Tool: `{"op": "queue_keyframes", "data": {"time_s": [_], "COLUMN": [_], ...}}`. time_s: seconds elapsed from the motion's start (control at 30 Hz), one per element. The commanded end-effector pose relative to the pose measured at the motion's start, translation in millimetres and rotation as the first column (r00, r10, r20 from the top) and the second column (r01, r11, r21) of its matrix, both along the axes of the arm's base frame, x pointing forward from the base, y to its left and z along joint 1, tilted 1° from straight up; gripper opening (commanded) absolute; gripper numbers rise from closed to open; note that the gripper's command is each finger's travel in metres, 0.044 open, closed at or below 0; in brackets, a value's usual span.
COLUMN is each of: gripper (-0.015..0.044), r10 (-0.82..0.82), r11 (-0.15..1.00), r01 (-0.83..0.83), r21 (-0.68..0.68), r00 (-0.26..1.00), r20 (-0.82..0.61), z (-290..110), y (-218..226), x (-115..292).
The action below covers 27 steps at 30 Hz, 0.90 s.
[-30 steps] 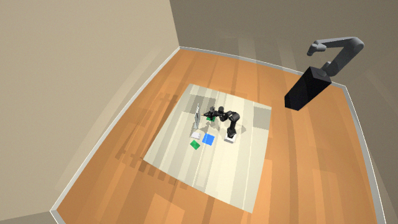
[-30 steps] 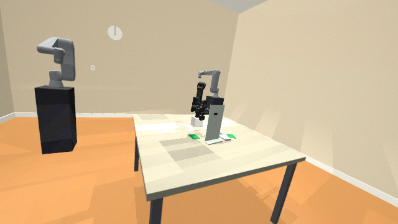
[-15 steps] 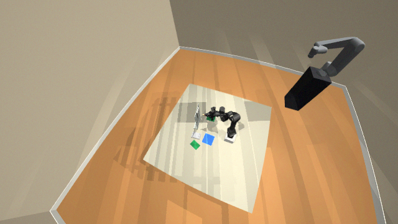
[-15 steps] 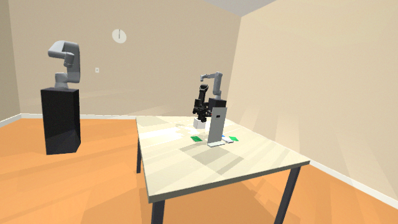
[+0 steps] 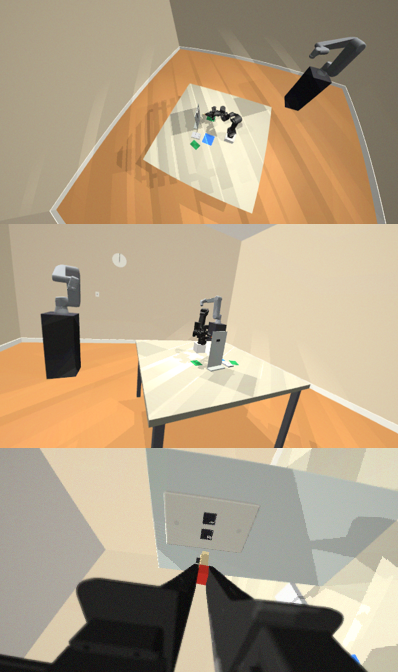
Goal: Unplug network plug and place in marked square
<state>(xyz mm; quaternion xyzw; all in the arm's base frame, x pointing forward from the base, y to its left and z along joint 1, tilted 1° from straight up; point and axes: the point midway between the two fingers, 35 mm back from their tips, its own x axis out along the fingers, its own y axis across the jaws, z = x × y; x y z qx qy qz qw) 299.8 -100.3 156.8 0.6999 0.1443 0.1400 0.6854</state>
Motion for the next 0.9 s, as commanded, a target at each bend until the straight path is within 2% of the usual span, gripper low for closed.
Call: {"op": "queue_keyframes", "data": {"time_s": [0.0,0.63,0.87], "gripper": [0.0000,0.0000,0.0000], "r10": [0.001,0.001,0.001], "r11": [1.000,1.000,1.000], "r01": [-0.001,-0.001,-0.001], "r21": [-0.010,-0.013,0.011], "r00": [1.000,1.000,1.000], "r20": [0.010,0.013,-0.010], "z": [11.0,50.4,47.3], "y": [-1.8,-1.3,6.1], "x": [-2.3,-18.0,-12.8]}}
